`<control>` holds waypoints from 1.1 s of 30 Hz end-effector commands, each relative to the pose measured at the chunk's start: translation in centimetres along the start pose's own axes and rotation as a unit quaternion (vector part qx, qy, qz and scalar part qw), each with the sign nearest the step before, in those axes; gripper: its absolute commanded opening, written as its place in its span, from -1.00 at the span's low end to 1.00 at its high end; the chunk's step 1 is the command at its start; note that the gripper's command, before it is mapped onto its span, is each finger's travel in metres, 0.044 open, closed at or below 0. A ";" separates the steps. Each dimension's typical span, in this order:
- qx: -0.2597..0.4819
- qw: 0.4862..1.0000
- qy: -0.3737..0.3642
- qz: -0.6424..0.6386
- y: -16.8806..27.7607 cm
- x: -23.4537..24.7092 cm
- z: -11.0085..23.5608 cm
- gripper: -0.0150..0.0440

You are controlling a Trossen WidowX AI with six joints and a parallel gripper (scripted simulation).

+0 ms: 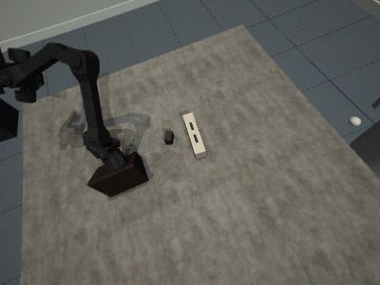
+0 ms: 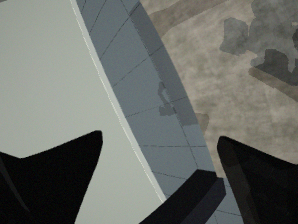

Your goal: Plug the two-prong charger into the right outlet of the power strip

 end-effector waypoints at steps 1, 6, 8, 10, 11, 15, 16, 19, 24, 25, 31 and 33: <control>0.000 1.000 0.000 0.001 0.0 0.0 0.0 0.95; -0.001 1.000 -0.005 0.029 -0.3 -0.1 -0.9 1.00; -0.002 0.999 -0.008 0.049 -0.5 -0.1 -1.4 1.00; -0.003 0.998 -0.010 0.068 -0.7 -0.2 -2.0 1.00; -0.003 0.997 -0.011 0.078 -0.8 -0.2 -2.3 1.00; -0.006 0.993 -0.015 0.117 -1.2 -0.2 -3.4 1.00; -0.007 0.992 -0.016 0.127 -1.4 -0.2 -3.7 1.00; -0.010 0.988 -0.018 0.156 -1.8 -0.3 -4.5 1.00; -0.016 0.979 -0.020 0.204 -2.5 -0.3 -5.9 1.00; -0.017 0.977 -0.020 0.213 -2.7 -0.3 -6.2 1.00; -0.025 0.963 -0.018 0.269 -3.8 -0.2 -7.8 1.00; -0.027 0.957 -0.017 0.288 -4.1 -0.2 -8.3 1.00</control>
Point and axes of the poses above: the point midway between the two fingers, 35 mm back from their tips, its own z axis back along the fingers, its own x axis across the jaws, y = z × x, the point moved 5 cm from there along z, back along the fingers, and after that the axes turned 10 degrees about -z, right-handed, at the moved point
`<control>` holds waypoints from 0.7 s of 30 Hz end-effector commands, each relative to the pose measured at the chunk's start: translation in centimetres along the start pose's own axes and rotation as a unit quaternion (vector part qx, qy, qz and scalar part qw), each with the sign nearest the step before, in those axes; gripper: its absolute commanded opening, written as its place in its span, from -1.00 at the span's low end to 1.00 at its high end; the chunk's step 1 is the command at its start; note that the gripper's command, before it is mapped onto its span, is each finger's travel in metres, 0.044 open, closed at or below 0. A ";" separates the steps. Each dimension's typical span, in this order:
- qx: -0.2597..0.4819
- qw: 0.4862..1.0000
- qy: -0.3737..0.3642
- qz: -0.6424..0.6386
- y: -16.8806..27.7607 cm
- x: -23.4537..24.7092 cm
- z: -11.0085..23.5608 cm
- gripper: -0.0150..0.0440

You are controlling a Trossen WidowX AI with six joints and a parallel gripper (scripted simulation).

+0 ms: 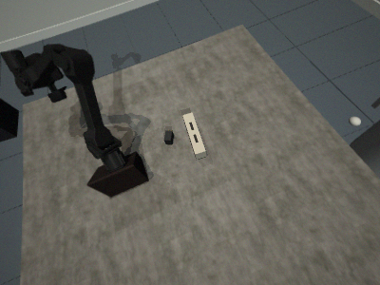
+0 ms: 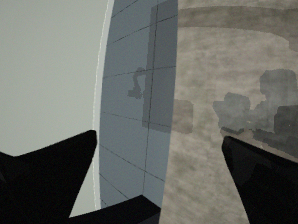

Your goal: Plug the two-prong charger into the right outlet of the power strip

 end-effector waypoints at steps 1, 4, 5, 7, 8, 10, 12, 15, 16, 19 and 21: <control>-0.004 0.999 0.005 0.045 -0.5 -0.8 -1.1 1.00; -0.007 0.997 0.008 0.074 -1.0 -1.1 -1.9 1.00; -0.008 0.996 0.009 0.083 -1.2 -1.2 -2.2 1.00; -0.010 0.995 0.012 0.102 -1.6 -1.3 -2.7 1.00; -0.011 0.994 0.013 0.110 -1.7 -1.4 -2.9 1.00; -0.013 0.992 0.015 0.126 -2.1 -1.6 -3.4 1.00; -0.014 0.990 0.018 0.141 -2.4 -1.8 -3.8 1.00; -0.017 0.986 0.022 0.165 -3.0 -2.0 -4.4 1.00; -0.018 0.985 0.024 0.172 -3.2 -2.1 -4.6 1.00; -0.020 0.980 0.030 0.197 -3.8 -2.4 -5.3 1.00; -0.022 0.976 0.034 0.214 -4.2 -2.6 -5.7 1.00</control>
Point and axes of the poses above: the point midway between the two fingers, 35 mm back from their tips, its own z axis back along the fingers, its own x axis across the jaws, y = z × x, the point moved 5 cm from there along z, back along the fingers, and after that the axes turned 10 degrees about -z, right-handed, at the moved point
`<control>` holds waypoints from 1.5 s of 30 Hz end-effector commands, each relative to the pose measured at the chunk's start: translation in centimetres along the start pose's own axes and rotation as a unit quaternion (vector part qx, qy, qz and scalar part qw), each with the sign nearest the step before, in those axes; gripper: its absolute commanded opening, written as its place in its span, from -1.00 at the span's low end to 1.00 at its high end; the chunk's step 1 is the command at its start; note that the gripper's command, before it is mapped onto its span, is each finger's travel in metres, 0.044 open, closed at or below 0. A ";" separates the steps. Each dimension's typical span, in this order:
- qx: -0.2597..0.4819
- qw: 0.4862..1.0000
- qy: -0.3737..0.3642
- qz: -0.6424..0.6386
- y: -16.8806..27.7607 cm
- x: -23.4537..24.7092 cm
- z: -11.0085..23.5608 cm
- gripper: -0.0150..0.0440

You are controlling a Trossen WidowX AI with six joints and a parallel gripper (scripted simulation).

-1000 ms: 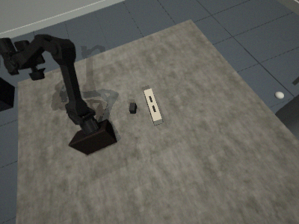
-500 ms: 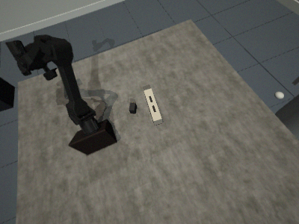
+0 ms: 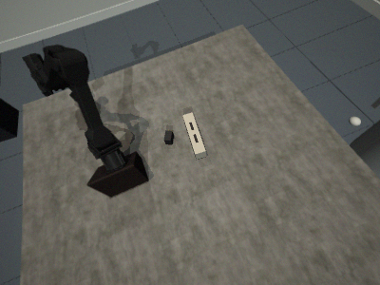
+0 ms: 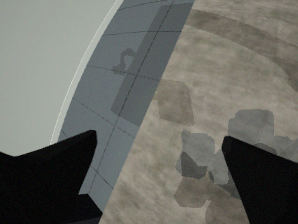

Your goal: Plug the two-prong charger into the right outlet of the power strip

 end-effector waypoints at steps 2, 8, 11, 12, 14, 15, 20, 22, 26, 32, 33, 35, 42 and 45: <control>-0.001 0.999 0.014 0.049 -0.6 -1.2 -1.3 1.00; -0.004 0.995 0.029 0.100 -1.8 -2.2 -2.6 1.00; -0.005 0.991 0.038 0.125 -2.4 -2.7 -3.3 1.00; -0.005 0.990 0.041 0.133 -2.6 -2.9 -3.5 1.00; -0.005 0.988 0.047 0.149 -3.0 -3.3 -3.9 1.00; -0.005 0.986 0.050 0.157 -3.3 -3.5 -4.1 1.00; -0.004 0.979 0.065 0.194 -4.4 -4.4 -5.0 1.00; -0.004 0.976 0.071 0.207 -4.9 -4.7 -5.4 1.00; -0.003 0.969 0.084 0.233 -6.0 -5.5 -6.0 1.00; 0.000 0.957 0.105 0.271 -7.5 -6.6 -6.9 1.00; 0.001 0.955 0.108 0.277 -7.8 -6.8 -7.0 1.00; 0.002 0.951 0.115 0.288 -8.4 -7.2 -7.2 1.00; 0.009 0.935 0.141 0.326 -10.3 -8.6 -7.9 1.00; 0.013 0.927 0.152 0.342 -11.2 -9.3 -8.2 1.00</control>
Point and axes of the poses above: the point midway between the two fingers, 35 mm back from their tips, its own z axis back along the fingers, its own x axis across the jaws, y = z × x, the point moved 5 cm from there along z, back along the fingers, and after that the axes turned 10 degrees about -z, right-handed, at the moved point
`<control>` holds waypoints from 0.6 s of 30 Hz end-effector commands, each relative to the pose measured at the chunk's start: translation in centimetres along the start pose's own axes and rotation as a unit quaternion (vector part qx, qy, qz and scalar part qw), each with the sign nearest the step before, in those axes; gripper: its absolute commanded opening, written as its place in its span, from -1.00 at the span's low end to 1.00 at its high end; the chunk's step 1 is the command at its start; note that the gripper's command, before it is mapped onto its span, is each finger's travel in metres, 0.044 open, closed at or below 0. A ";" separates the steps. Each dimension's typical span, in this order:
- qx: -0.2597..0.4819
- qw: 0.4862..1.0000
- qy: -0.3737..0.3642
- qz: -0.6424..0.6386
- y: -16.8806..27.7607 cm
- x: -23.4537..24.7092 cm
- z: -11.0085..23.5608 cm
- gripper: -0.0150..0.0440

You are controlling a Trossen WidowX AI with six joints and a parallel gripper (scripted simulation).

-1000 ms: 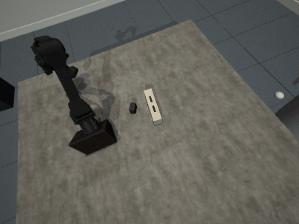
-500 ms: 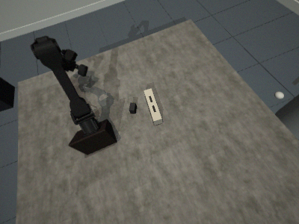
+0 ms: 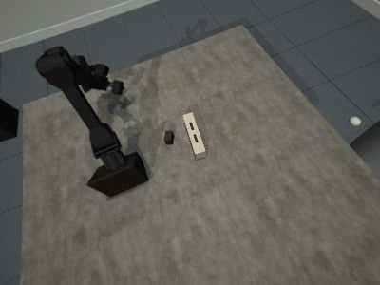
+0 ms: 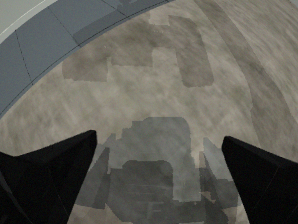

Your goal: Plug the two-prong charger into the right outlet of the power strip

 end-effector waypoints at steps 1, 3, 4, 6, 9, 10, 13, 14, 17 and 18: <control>0.012 0.999 0.018 0.027 0.0 -1.5 -0.8 1.00; 0.014 0.999 0.026 0.037 -0.3 -2.2 -1.1 1.00; 0.016 0.999 0.030 0.042 -0.4 -2.5 -1.2 1.00; 0.018 0.998 0.039 0.051 -0.7 -3.2 -1.4 1.00; 0.022 0.996 0.052 0.065 -1.1 -4.2 -1.7 1.00; 0.024 0.996 0.056 0.069 -1.2 -4.6 -1.8 1.00; 0.030 0.994 0.068 0.082 -1.5 -5.7 -2.1 1.00; 0.032 0.993 0.073 0.086 -1.6 -6.0 -2.2 1.00; 0.038 0.991 0.085 0.098 -2.0 -7.1 -2.4 1.00; 0.041 0.990 0.089 0.102 -2.1 -7.5 -2.4 1.00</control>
Point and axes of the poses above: the point midway between the two fingers, 35 mm back from their tips, its own z axis back along the fingers, its own x axis across the jaws, y = z × x, the point moved 5 cm from there along z, back along the fingers, and after that the axes turned 10 degrees about -z, right-handed, at the moved point
